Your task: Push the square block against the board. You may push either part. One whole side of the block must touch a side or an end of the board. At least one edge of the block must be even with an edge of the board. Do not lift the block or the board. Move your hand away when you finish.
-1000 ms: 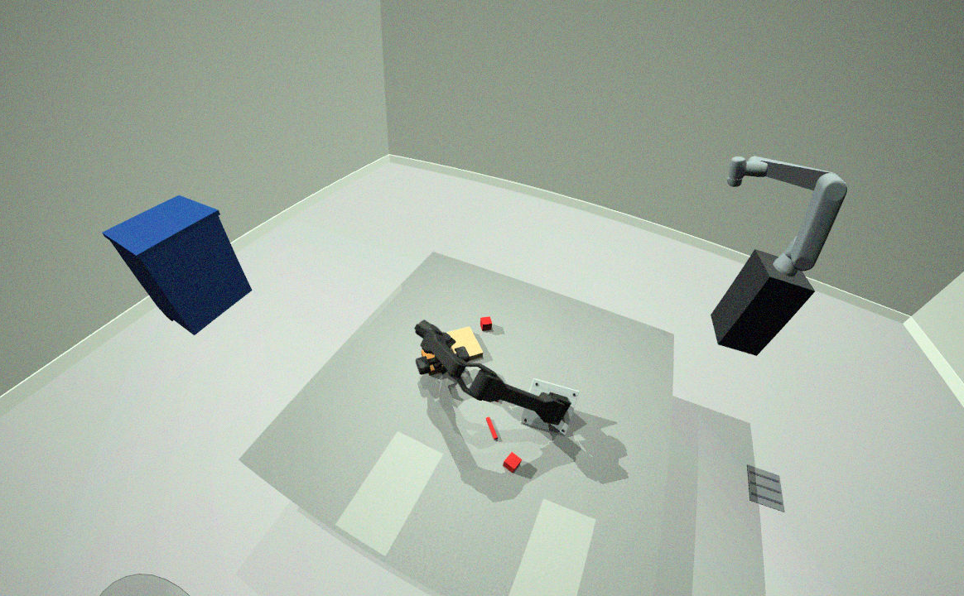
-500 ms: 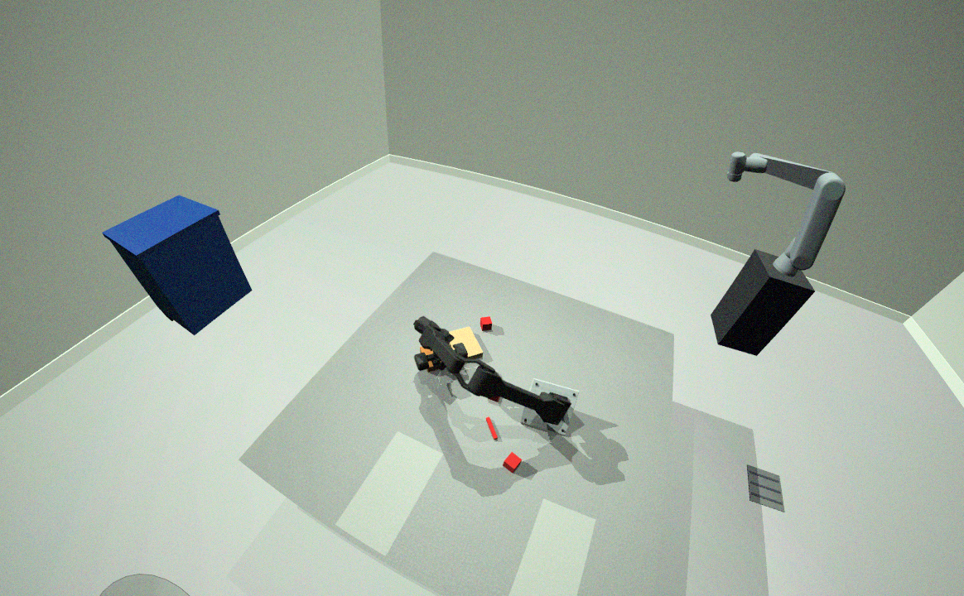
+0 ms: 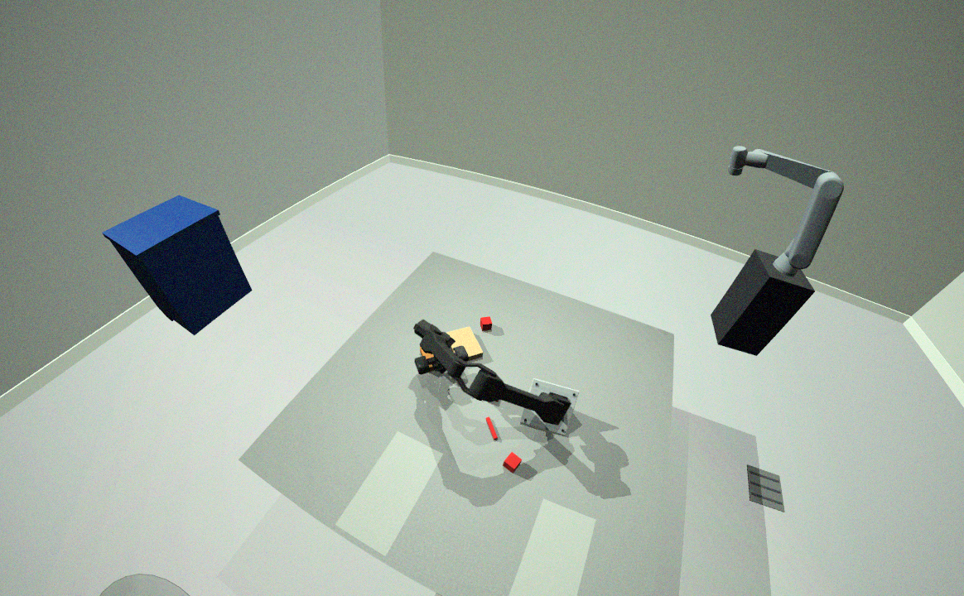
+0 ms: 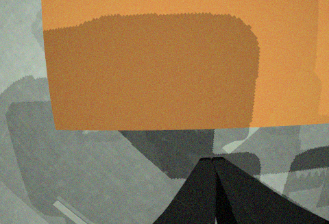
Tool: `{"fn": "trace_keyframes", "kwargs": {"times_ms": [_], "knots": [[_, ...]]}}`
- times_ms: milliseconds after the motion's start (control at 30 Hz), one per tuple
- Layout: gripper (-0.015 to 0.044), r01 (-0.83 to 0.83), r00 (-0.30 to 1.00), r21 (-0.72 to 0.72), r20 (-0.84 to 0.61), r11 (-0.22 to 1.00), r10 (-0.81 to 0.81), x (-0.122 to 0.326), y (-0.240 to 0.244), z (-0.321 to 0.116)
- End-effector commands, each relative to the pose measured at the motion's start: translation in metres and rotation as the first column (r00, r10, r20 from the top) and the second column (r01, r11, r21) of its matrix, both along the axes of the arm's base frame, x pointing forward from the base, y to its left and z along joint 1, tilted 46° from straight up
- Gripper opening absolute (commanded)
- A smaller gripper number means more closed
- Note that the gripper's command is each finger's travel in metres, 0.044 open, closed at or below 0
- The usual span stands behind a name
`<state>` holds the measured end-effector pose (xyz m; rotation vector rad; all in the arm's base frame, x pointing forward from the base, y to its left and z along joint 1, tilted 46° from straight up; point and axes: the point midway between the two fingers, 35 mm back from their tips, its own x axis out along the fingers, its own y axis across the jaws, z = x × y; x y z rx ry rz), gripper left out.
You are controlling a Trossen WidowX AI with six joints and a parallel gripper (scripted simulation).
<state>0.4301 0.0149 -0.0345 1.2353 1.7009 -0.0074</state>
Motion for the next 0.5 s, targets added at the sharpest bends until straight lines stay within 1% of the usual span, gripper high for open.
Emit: {"fn": "trace_keyframes", "kwargs": {"times_ms": [0, 467], "knots": [[0.0, -0.002, 1.0, 0.003, -0.015, 1.0, 0.002, -0.007, 0.006, 0.0], [0.0, -0.002, 1.0, 0.004, -0.016, 1.0, 0.002, -0.023, 0.017, 0.011]]}}
